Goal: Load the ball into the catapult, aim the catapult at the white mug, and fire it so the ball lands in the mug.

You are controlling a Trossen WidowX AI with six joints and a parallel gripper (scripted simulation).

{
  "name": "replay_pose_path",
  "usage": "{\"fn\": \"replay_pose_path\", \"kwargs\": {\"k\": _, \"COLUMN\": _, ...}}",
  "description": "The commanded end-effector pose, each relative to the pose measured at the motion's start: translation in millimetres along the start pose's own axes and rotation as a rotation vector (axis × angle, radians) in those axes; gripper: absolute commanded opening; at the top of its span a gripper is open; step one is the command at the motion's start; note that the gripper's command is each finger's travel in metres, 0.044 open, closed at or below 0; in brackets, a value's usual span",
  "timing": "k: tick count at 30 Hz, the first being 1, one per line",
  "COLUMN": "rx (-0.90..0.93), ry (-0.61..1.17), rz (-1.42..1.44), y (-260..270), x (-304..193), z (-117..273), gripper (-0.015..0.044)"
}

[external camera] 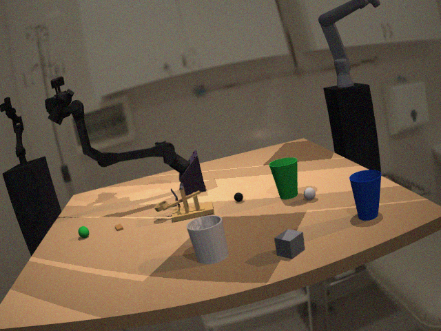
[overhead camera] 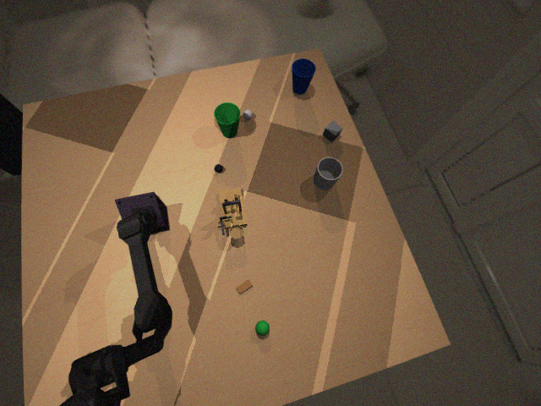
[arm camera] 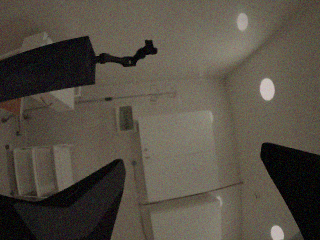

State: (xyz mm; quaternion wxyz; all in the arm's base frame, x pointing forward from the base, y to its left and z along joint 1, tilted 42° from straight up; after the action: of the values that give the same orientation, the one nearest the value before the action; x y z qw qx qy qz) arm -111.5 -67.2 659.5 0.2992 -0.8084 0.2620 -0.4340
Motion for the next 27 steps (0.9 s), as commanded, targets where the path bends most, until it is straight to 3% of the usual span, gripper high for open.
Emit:
{"fn": "replay_pose_path", "kwargs": {"k": 1, "rx": -0.082, "ry": 0.027, "rz": -0.02, "y": -24, "x": -22, "z": 1, "gripper": 0.044}}
{"fn": "replay_pose_path", "kwargs": {"k": 18, "rx": -0.422, "ry": 0.179, "rz": -0.05, "y": -115, "x": -121, "z": 37, "gripper": 0.044}}
{"fn": "replay_pose_path", "kwargs": {"k": 27, "rx": -0.547, "ry": 0.258, "rz": -0.048, "y": -142, "x": -150, "z": 62, "gripper": 0.044}}
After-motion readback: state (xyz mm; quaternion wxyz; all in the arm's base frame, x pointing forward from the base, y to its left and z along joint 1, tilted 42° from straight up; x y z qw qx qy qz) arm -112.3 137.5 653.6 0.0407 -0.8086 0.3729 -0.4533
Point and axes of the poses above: the point midway between the two fingers, 35 mm back from their tips, its own z axis back along the fingers, its own y axis across the jaws, x = y × z, the point moved 1 cm from there along z, back along the fingers, and after that the axes turned 4 degrees about z, right-handed, at the moved point
